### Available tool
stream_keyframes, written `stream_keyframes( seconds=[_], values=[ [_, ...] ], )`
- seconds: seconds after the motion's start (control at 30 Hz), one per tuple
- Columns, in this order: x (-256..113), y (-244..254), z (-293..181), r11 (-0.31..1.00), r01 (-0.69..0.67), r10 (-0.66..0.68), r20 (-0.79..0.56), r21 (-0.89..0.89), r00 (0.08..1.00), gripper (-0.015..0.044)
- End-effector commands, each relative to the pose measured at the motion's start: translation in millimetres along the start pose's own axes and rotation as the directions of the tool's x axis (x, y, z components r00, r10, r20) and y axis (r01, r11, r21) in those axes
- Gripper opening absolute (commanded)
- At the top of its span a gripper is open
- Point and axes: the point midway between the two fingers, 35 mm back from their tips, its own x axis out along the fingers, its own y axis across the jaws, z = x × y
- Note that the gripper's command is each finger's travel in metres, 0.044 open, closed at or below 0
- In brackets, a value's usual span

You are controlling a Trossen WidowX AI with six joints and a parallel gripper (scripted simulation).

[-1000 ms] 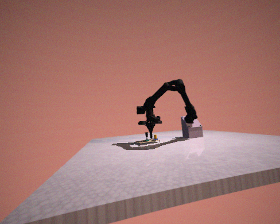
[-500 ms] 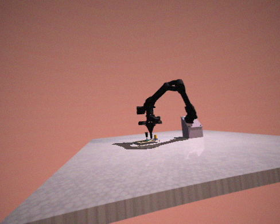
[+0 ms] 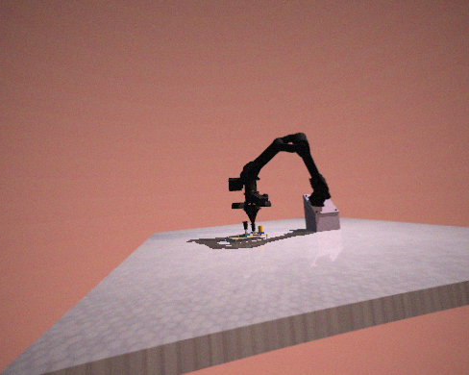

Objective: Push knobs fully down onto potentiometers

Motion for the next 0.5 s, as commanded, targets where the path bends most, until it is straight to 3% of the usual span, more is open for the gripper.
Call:
stream_keyframes(
  seconds=[0.0,0.43,0.47],
  values=[
    [3.1,-1.5,1.1,0.999,-0.018,0.018,0.0,-0.026,1.0,0.0],
    [-17.4,-1.6,1.3,0.999,-0.019,0.019,-0.001,-0.026,1.0,0.0],
    [-12.7,-0.5,1.4,1.0,-0.019,0.019,0.004,-0.018,1.0,0.0026]
  ],
)
